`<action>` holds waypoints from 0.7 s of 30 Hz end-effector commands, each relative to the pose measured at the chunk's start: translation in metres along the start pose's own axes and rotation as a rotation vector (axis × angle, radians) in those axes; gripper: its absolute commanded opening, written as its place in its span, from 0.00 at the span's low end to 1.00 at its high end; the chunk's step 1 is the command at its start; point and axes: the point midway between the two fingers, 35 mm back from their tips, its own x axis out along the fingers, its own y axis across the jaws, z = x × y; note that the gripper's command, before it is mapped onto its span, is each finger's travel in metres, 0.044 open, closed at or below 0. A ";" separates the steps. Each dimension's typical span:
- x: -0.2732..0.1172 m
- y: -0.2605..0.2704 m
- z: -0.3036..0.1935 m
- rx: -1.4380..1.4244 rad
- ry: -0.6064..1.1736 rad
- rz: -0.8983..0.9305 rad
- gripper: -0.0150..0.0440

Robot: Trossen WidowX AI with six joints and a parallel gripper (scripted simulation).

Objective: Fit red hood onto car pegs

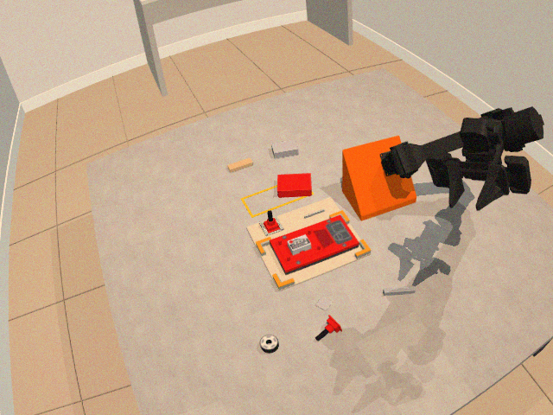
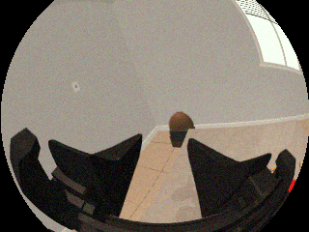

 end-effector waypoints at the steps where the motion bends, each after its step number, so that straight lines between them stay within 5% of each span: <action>1: 0.001 -0.001 0.000 -0.002 0.000 -0.004 0.67; 8: 0.036 -0.060 0.008 -0.071 0.027 -0.173 0.98; 21: 0.067 -0.185 0.031 -0.178 0.090 -0.500 1.00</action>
